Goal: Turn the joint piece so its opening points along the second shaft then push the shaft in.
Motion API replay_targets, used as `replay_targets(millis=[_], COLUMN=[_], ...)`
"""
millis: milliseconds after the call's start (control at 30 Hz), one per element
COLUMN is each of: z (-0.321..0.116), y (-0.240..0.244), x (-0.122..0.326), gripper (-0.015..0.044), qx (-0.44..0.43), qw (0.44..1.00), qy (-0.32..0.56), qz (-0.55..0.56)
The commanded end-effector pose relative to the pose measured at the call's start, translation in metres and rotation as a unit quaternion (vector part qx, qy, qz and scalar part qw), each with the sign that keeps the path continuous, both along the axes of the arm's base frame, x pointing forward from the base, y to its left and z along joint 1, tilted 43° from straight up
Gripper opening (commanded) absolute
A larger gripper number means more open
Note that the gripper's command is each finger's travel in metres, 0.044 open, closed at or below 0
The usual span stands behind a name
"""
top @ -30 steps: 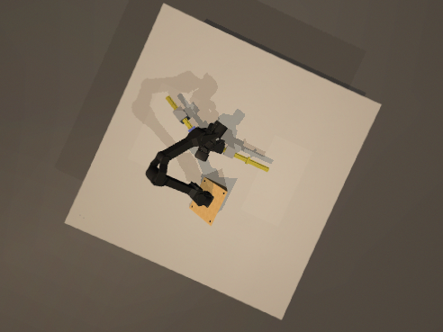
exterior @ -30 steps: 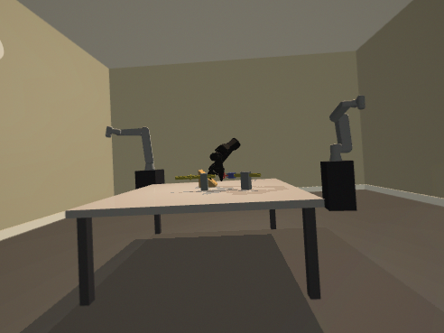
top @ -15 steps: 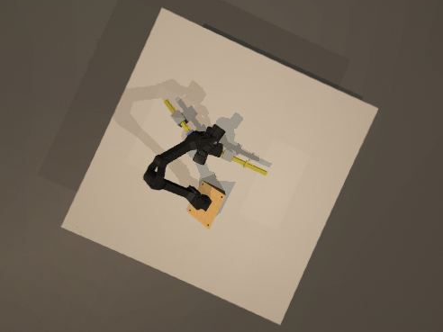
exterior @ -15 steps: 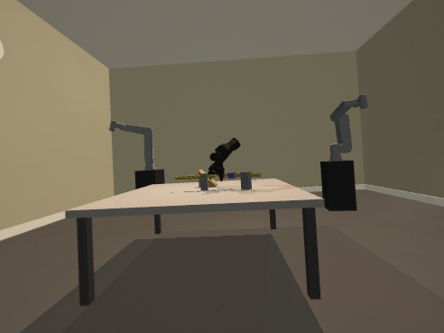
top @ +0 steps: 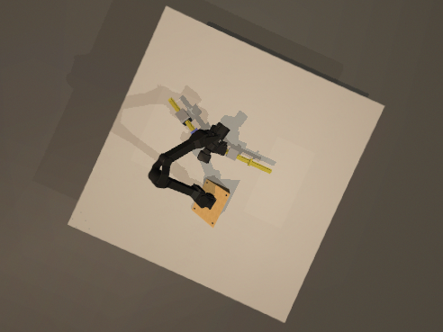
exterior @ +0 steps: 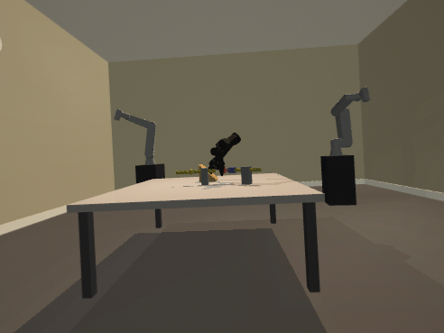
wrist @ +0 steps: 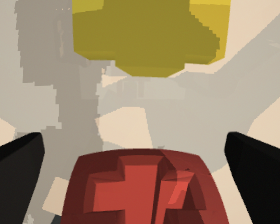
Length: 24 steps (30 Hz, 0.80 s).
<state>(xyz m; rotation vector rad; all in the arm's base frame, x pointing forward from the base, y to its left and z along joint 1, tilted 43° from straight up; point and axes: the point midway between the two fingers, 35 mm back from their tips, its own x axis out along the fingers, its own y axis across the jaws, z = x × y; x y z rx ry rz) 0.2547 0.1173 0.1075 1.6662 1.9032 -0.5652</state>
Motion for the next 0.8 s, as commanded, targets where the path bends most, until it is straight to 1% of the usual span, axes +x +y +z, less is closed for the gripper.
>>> replay_targets(millis=[0,300,633,767], z=[0.0,0.0,0.023,0.025], y=[0.0,0.0,-0.015,-0.016], x=[0.0,0.0,0.001,0.001], gripper=[0.044,0.044,0.044,0.044], qx=[-0.001,-0.003,-0.15,-0.16], qw=[1.0,1.0,0.989,0.987], qy=[0.0,0.0,-0.02,-0.022], qz=[0.0,0.0,-0.005,-0.006])
